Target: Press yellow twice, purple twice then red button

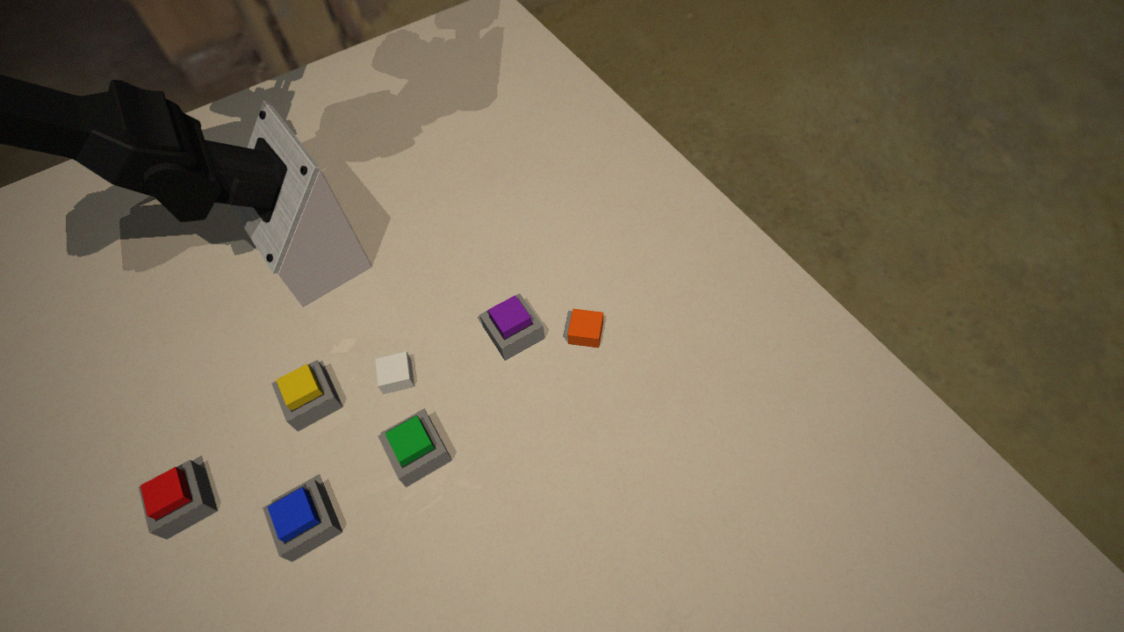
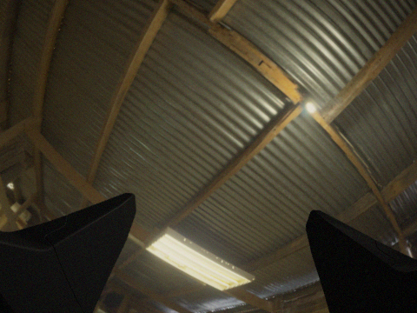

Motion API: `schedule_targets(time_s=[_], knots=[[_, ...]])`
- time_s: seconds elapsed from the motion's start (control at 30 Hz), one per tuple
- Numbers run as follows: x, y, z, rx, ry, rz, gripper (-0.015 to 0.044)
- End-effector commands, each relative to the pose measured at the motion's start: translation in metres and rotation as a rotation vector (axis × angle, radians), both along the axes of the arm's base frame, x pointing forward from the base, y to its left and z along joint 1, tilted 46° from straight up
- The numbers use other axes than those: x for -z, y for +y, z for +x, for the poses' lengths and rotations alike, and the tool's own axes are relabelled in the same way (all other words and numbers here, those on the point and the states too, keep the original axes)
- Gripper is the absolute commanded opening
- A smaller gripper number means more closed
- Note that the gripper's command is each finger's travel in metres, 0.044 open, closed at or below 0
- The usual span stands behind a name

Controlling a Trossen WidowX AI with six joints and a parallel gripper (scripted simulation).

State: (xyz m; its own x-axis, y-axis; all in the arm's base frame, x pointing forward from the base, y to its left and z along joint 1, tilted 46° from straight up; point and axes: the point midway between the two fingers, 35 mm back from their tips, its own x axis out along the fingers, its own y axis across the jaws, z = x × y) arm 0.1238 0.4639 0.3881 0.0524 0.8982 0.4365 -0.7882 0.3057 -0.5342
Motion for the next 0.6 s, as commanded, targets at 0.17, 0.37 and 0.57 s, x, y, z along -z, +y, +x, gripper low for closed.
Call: schedule_targets(time_s=[0.17, 0.37, 0.57], knots=[[0.08, -0.012, 0.079, 0.204, 0.361, -0.287, 0.04], [0.161, -0.06, 0.138, 0.463, 0.696, -0.503, 0.04], [0.227, -0.133, 0.174, 0.754, 0.976, -0.65, 0.04]])
